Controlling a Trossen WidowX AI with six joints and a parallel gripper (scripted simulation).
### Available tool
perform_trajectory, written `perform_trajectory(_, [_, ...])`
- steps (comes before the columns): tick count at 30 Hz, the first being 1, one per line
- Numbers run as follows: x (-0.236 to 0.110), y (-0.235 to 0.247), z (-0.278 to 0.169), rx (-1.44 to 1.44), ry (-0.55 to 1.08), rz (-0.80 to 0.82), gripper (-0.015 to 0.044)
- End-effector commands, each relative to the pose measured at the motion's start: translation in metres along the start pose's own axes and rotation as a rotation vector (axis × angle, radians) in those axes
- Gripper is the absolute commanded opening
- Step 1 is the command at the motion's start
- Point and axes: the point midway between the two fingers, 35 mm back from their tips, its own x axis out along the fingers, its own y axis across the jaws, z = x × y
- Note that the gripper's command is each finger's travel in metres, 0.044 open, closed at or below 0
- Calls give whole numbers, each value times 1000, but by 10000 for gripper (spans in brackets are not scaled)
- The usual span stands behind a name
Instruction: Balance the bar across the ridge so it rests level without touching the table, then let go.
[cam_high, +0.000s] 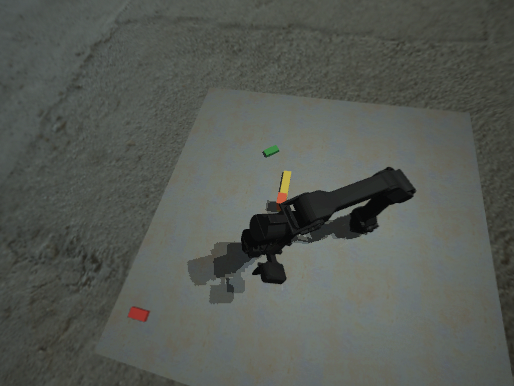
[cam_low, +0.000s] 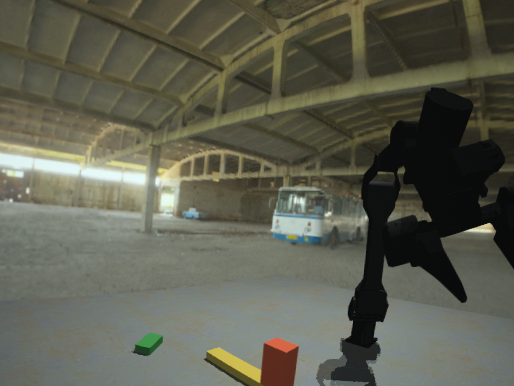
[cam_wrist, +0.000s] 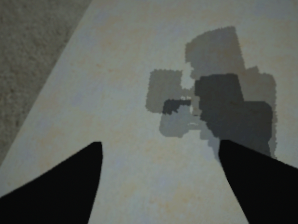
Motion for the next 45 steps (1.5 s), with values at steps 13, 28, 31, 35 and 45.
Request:
perform_trajectory(13, [-9,-107,-7,481,75,-259,315])
perform_trajectory(28, [-38,-195,-34,958,110,-496,315])
perform_trajectory(31, [-46,-210,-41,1055,114,-543,315])
perform_trajectory(35, [-57,-229,-51,1186,116,-606,315])
perform_trajectory(45, [-88,-271,-81,1511,115,-765,315])
